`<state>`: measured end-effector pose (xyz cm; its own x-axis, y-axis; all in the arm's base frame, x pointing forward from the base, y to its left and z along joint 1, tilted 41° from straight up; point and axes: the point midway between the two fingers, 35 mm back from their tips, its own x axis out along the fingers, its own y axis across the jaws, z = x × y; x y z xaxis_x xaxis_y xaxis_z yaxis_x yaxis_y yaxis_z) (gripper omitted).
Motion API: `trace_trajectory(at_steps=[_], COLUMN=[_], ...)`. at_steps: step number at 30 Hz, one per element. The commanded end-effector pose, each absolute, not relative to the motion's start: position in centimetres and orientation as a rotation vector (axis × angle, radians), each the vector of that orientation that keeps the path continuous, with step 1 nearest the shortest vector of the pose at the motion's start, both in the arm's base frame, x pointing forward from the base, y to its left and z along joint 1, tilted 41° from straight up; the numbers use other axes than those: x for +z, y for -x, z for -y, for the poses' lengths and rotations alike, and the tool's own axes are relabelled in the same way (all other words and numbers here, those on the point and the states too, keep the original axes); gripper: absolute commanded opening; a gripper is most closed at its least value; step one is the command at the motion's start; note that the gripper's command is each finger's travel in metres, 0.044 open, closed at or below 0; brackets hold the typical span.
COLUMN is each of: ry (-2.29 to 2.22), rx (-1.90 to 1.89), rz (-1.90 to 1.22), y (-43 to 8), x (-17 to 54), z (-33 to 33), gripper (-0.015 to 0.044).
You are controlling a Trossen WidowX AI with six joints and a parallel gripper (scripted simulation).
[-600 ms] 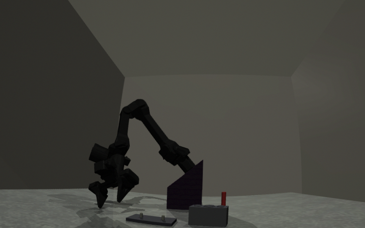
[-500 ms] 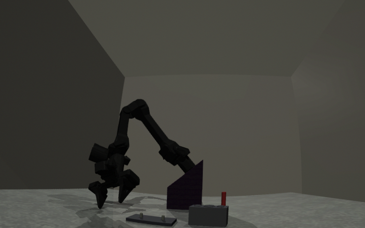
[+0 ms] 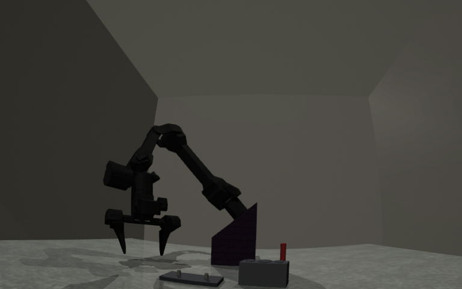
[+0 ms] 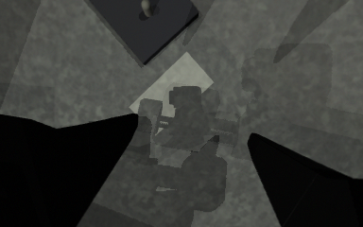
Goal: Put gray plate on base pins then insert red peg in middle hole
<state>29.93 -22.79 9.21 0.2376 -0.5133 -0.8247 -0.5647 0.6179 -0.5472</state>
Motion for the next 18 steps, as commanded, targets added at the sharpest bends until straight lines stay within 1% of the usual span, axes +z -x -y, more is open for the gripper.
trace_trajectory(at_steps=[1, 16, 18], ry=[1.544, 1.544, 1.539], rx=[0.498, 0.498, 0.502], rz=[-1.7, -1.7, -1.695], y=[-30.6, -30.6, -31.24], x=[13.22, 13.22, 12.55], z=[20.5, 20.5, 19.79], gripper=[0.044, 0.044, 0.044])
